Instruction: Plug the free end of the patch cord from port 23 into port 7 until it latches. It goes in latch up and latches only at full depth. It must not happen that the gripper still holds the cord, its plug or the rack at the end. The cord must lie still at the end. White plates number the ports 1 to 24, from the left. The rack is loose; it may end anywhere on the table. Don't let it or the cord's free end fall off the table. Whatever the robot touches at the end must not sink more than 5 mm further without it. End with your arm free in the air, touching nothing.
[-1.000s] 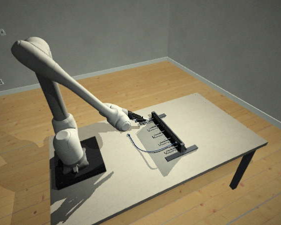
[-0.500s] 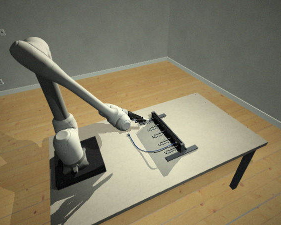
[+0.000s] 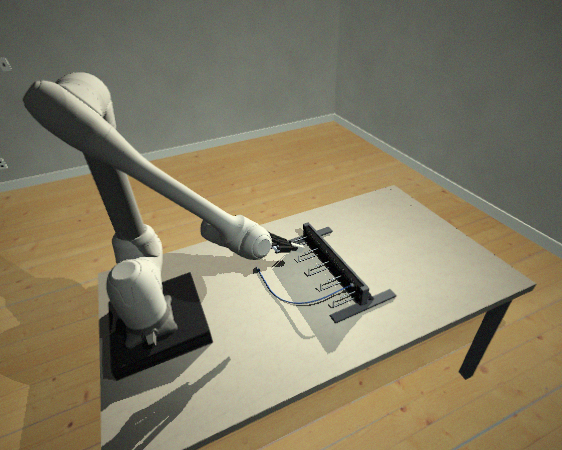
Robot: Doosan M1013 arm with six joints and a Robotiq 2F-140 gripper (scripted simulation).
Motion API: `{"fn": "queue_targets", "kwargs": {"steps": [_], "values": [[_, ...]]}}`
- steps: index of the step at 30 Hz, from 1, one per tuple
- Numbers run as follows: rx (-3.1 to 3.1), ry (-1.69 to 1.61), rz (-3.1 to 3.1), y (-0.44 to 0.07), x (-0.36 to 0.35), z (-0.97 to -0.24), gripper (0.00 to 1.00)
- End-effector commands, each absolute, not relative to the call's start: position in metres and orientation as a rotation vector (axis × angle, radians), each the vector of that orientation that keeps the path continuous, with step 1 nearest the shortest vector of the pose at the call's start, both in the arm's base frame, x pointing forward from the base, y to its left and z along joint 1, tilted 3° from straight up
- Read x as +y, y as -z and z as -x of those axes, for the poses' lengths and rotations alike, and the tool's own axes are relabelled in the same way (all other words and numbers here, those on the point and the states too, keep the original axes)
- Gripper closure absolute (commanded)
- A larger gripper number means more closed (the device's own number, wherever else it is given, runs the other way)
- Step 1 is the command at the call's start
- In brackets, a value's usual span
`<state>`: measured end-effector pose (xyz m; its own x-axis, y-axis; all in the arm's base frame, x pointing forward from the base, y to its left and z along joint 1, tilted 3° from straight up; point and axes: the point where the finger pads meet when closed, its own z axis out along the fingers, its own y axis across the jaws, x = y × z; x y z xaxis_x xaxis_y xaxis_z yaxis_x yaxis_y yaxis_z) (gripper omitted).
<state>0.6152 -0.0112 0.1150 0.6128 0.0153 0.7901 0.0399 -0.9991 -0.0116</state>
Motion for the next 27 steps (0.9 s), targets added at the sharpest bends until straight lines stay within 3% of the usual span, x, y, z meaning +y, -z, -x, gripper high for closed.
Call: {"fn": "queue_targets", "kwargs": {"steps": [1,19,27], "values": [[-0.053,1.363,2.790,-0.115,-0.028,-0.616,1.00],[-0.053,1.363,2.790,-0.113,-0.053,-0.619,1.00],[-0.053,1.363,2.790,-0.089,-0.051,-0.650,1.00]]}}
